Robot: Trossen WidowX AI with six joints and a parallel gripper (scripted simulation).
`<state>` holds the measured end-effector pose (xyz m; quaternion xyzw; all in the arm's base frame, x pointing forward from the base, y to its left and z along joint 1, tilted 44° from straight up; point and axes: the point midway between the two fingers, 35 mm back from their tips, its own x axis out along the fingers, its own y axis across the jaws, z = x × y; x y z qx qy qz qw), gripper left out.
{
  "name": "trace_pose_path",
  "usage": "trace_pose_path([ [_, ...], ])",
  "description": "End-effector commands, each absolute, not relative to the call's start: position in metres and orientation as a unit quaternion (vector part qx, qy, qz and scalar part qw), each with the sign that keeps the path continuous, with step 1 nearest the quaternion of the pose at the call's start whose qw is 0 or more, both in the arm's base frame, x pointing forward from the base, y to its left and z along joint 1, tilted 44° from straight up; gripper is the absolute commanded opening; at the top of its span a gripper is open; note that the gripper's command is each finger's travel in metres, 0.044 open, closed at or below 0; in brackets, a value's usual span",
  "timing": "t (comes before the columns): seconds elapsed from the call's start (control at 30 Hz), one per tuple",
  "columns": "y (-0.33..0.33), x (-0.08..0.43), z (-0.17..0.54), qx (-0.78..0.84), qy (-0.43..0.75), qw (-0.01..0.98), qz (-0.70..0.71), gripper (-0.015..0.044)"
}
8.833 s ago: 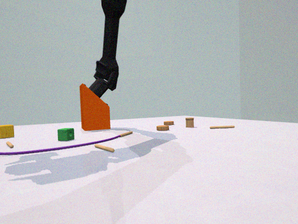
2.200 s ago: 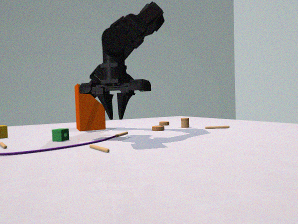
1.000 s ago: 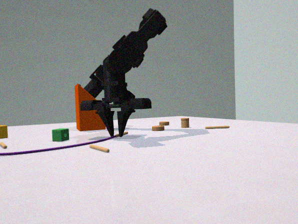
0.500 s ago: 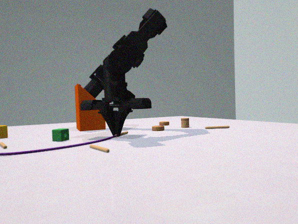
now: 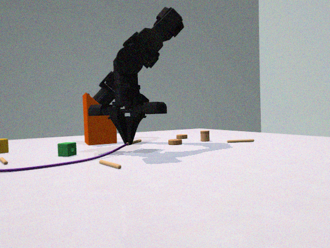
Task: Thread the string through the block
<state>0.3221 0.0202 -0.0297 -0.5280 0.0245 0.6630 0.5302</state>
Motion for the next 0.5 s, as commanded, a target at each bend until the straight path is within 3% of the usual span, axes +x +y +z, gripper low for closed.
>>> trace_pose_path([
  [0.0, 0.013, 0.326, -0.023, -0.535, 0.025, 0.529, 0.658, 0.0],
  [0.47, 0.001, 0.323, -0.01, -0.535, 0.025, 0.529, 0.658, 0.0],
])
